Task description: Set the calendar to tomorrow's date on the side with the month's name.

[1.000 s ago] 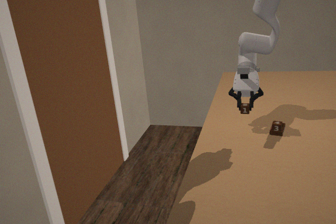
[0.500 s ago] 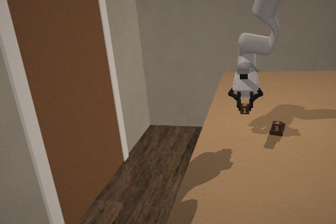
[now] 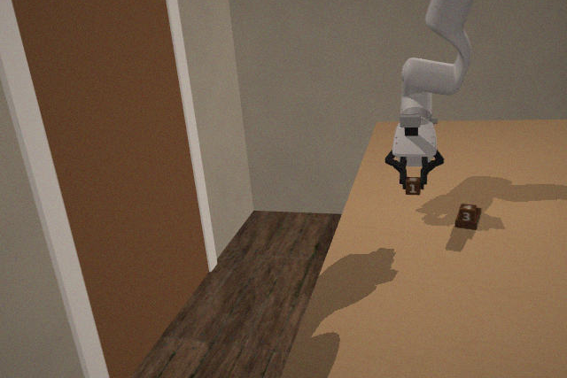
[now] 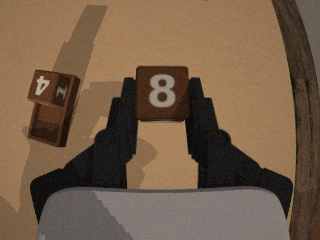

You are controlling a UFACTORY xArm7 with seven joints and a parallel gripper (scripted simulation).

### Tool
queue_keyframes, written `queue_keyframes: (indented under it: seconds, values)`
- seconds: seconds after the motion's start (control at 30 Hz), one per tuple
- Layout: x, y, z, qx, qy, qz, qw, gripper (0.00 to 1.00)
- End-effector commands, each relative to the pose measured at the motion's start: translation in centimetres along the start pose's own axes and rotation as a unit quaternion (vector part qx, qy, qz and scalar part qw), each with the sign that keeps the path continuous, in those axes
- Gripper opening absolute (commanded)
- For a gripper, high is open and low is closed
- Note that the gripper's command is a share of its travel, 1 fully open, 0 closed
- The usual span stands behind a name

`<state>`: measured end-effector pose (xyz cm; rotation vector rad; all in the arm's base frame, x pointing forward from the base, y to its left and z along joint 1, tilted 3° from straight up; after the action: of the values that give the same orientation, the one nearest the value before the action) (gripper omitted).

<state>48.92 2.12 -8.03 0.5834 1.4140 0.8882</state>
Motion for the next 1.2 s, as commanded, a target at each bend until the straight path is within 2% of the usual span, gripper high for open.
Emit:
queue_keyframes:
  seconds: [0.0, 1.17]
  values:
    - [0.0, -0.2, 0.1, -0.001, -0.001, -0.001, 1.0, 0.29]
    - [2.8, -4.2, -0.1, -0.001, -0.001, -0.001, 1.0, 0.29]
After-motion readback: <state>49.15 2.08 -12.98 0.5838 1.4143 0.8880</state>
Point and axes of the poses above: the point where the finger pads meet when closed, its own x axis out along the fingers, its own z axis across the jaws, y = z × x, the point moved 2 cm from there along -x, back along the fingers, and after that the axes turned 4 degrees about -x, right-handed, at the moved point
